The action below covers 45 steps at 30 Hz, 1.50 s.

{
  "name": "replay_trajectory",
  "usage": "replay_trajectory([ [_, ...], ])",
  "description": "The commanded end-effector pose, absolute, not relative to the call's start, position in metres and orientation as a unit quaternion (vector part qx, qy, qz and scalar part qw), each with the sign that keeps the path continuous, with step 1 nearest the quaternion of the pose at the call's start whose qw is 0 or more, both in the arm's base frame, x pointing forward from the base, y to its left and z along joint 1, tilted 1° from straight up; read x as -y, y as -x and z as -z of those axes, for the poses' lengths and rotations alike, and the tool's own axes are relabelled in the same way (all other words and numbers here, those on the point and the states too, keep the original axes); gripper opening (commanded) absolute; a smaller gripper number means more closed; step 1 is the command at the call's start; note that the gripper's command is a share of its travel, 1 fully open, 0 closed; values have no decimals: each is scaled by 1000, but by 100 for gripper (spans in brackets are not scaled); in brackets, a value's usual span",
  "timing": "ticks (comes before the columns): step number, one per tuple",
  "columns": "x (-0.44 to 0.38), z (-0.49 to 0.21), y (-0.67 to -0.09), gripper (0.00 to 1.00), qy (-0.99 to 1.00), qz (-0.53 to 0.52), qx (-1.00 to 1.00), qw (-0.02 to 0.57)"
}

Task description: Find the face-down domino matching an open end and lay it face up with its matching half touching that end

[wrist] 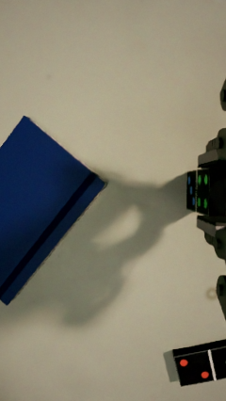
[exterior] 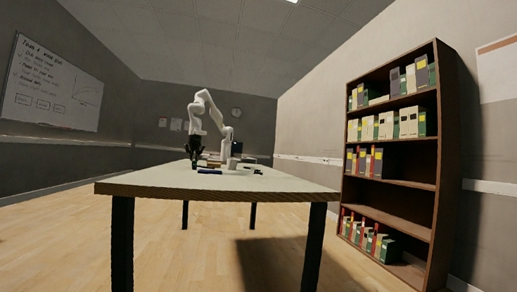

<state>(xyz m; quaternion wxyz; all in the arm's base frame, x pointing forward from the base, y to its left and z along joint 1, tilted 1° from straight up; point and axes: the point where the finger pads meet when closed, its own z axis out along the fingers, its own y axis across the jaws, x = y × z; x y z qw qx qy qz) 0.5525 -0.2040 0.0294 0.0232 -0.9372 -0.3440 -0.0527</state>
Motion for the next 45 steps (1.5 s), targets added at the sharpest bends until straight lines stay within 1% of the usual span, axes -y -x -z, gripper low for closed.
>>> replay_trajectory([
  [1, 204, -30, -553, 35, 937, 56, 344, 23],
  [21, 206, -30, -551, 35, 936, 76, 343, 31],
  [45, 221, -24, -534, 35, 935, 78, 343, 31],
])
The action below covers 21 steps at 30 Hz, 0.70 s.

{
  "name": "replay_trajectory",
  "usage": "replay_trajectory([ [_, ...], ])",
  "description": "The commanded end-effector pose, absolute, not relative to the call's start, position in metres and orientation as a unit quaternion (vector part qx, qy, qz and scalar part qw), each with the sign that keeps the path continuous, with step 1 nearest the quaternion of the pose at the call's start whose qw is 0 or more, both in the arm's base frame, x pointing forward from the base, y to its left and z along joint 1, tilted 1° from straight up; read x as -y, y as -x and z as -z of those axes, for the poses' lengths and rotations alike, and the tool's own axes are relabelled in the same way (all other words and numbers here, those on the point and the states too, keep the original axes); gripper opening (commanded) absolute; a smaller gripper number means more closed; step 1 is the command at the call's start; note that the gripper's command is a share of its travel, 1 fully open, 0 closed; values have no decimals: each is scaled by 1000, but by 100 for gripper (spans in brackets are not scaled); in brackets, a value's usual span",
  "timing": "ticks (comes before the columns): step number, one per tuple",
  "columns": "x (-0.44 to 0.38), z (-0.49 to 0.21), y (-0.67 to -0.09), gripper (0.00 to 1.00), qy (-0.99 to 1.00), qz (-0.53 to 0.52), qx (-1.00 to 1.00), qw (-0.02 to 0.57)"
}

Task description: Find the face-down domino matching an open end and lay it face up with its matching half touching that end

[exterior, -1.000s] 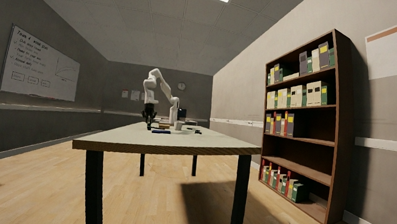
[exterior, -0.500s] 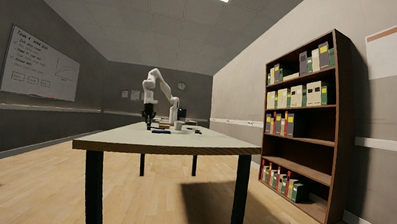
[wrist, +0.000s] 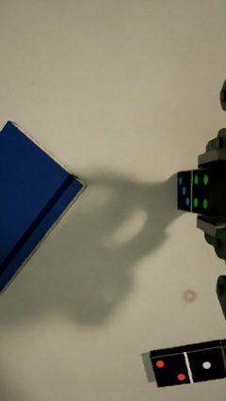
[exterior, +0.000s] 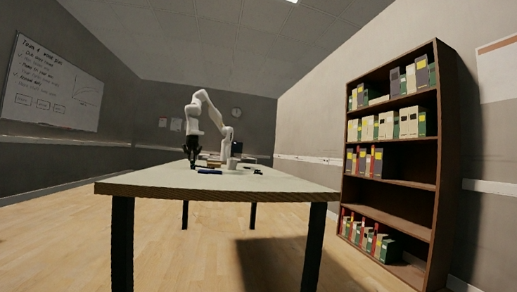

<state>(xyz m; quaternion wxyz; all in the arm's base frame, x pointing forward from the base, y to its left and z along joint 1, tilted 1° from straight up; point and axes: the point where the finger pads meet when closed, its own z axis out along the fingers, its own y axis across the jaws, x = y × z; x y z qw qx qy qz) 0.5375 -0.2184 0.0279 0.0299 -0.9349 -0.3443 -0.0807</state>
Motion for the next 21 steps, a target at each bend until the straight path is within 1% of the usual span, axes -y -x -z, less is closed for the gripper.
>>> replay_trajectory([
  [1, 221, -23, -533, 35, 935, 78, 343, 31],
  [21, 231, -9, -521, 35, 935, 78, 343, 31],
])
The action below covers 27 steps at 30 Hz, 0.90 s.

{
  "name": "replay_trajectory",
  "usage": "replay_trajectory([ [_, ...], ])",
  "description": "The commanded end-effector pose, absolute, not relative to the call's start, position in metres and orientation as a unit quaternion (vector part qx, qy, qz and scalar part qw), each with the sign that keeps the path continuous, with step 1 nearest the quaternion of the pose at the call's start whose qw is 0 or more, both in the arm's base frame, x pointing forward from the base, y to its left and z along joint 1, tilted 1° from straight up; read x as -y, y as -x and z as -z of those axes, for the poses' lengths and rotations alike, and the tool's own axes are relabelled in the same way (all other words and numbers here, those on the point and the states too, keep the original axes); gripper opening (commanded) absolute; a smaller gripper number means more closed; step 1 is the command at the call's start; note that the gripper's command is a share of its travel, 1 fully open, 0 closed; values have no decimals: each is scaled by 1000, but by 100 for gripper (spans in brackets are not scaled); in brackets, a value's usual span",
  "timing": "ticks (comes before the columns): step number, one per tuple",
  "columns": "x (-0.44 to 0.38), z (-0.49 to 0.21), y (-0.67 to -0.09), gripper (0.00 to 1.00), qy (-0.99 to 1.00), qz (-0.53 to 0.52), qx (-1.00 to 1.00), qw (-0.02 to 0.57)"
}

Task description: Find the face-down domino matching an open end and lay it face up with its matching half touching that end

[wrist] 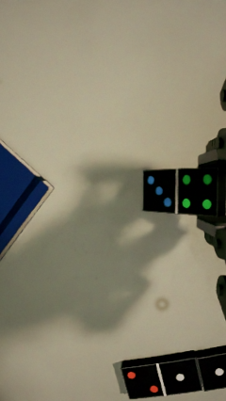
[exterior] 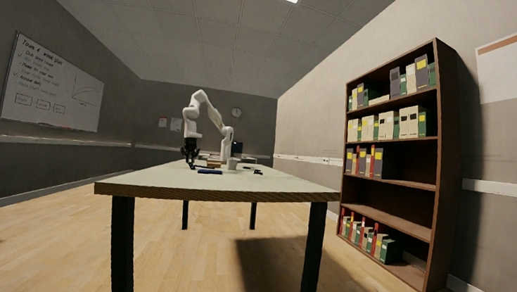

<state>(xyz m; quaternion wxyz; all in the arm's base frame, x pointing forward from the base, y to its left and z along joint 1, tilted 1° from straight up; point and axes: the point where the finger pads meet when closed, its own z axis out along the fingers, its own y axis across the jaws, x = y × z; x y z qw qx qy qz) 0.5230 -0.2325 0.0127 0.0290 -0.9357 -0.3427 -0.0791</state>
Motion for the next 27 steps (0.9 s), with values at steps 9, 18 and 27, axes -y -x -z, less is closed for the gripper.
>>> replay_trajectory([
  [9, 234, -2, -518, 35, 935, 78, 343, 31],
  [18, 235, 2, -516, 35, 935, 78, 343, 31],
  [27, 236, 7, -515, 35, 935, 78, 343, 31],
])
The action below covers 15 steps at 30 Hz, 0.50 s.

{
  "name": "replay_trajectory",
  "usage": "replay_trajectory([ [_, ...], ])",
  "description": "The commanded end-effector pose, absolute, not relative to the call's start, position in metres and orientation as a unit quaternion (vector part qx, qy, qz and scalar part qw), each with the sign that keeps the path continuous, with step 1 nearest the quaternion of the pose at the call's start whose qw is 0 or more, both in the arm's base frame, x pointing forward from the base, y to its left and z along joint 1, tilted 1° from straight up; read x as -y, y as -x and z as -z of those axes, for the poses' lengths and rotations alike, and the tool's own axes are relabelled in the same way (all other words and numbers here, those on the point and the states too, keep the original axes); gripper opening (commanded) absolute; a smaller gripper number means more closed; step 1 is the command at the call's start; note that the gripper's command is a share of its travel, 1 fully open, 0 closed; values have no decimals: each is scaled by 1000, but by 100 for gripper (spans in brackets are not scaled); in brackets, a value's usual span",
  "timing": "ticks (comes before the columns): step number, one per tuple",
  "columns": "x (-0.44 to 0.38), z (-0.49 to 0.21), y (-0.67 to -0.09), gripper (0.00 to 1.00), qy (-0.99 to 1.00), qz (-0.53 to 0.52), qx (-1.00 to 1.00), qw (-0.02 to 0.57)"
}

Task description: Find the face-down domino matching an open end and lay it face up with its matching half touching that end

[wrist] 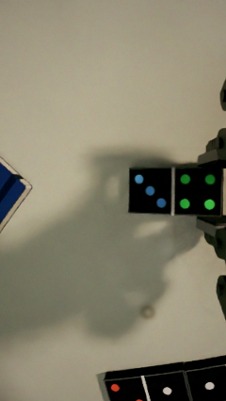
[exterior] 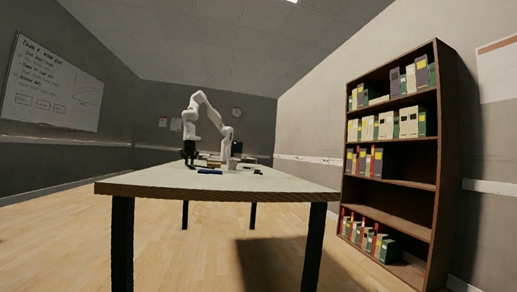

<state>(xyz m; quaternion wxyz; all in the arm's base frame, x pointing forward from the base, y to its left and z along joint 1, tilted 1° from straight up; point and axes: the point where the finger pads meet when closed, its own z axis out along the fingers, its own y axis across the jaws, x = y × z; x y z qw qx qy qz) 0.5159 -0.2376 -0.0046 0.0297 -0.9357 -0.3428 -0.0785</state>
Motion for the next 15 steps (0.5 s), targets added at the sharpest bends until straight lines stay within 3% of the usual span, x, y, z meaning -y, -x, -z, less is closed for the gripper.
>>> replay_trajectory([
  [1, 236, 7, -515, 35, 935, 78, 343, 31],
  [15, 237, 12, -514, 35, 935, 78, 343, 31],
])
